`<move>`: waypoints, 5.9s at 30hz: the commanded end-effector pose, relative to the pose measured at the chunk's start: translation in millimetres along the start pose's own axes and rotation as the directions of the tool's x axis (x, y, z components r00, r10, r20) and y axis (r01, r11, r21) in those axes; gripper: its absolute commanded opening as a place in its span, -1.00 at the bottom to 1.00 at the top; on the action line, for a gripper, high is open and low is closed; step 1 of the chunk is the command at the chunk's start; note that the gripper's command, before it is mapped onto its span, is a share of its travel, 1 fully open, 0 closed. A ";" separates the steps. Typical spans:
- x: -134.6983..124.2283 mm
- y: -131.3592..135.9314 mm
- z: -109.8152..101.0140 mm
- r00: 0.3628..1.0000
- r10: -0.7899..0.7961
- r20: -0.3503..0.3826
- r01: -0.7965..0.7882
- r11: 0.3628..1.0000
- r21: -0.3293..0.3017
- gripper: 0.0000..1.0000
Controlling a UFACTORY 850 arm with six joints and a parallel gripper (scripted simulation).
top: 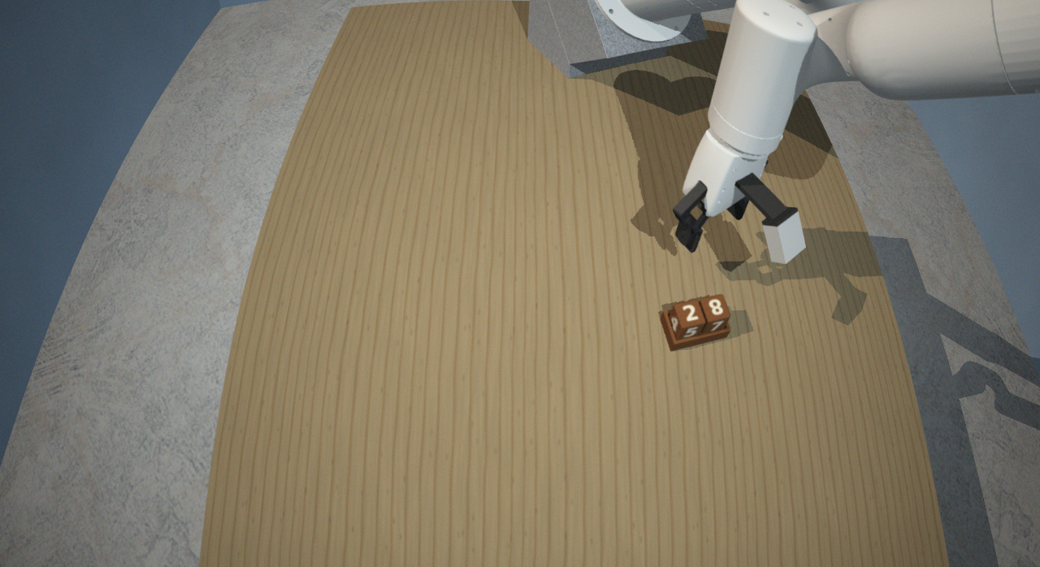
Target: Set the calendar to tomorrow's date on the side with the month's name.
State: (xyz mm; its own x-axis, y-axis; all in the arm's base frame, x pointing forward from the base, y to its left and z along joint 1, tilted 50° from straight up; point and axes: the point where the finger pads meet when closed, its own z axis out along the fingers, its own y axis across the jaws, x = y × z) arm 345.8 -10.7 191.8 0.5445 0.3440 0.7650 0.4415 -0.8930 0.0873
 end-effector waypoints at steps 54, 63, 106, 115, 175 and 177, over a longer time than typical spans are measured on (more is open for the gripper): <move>42.0 -74.5 2.4 0.814 0.581 0.002 -0.581 0.814 -0.001 1.00; 41.9 -74.4 25.3 0.814 0.581 0.002 -0.581 0.814 -0.001 1.00; 41.9 -74.4 37.4 0.814 0.581 0.002 -0.581 0.814 -0.001 1.00; 41.9 -74.4 37.4 0.814 0.581 0.002 -0.581 0.814 -0.001 1.00; 42.0 -74.4 4.0 0.814 0.581 0.002 -0.581 0.814 -0.001 1.00; 42.0 -74.5 1.0 0.814 0.581 0.002 -0.581 0.814 -0.001 1.00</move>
State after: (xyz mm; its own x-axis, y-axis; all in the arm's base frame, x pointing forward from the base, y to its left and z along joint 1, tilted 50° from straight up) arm 342.7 72.9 210.7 0.6989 -0.2386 0.6743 0.0409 -0.9278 -0.3708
